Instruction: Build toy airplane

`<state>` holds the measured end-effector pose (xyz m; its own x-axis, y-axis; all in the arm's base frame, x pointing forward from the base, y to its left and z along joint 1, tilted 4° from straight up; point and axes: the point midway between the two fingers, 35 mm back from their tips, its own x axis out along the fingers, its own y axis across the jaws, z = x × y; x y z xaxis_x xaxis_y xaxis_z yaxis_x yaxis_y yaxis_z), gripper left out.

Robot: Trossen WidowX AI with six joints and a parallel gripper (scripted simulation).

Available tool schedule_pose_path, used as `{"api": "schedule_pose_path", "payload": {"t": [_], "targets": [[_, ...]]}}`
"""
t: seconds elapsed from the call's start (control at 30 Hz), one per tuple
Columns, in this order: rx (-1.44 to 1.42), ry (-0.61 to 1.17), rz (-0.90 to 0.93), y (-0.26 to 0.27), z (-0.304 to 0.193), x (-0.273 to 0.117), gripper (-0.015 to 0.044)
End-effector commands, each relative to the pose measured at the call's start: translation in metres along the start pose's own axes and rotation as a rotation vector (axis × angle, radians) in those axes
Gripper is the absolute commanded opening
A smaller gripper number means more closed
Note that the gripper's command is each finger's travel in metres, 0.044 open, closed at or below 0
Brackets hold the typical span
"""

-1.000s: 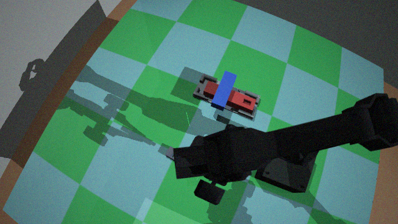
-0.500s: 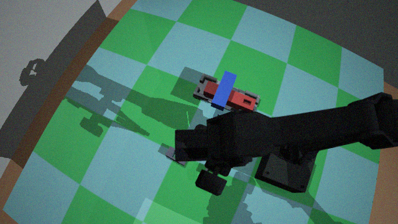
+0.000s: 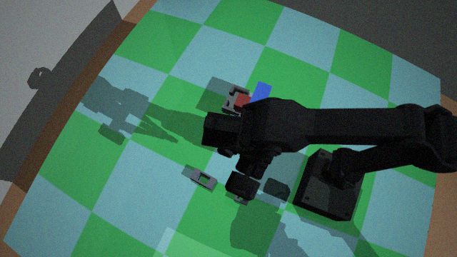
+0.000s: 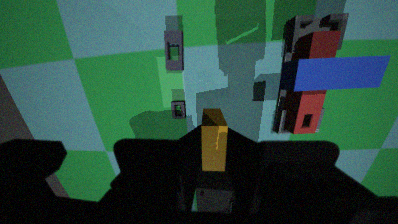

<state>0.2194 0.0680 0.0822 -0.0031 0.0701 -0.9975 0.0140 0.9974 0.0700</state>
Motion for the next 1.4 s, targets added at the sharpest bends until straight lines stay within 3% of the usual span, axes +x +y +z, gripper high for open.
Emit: {"api": "schedule_pose_path", "payload": {"t": [0.0,1.37], "targets": [[-0.006,-0.002,-0.005,-0.013,0.004,0.003,0.0],[-0.03,0.003,-0.015,-0.144,-0.004,0.028,0.0]]}}
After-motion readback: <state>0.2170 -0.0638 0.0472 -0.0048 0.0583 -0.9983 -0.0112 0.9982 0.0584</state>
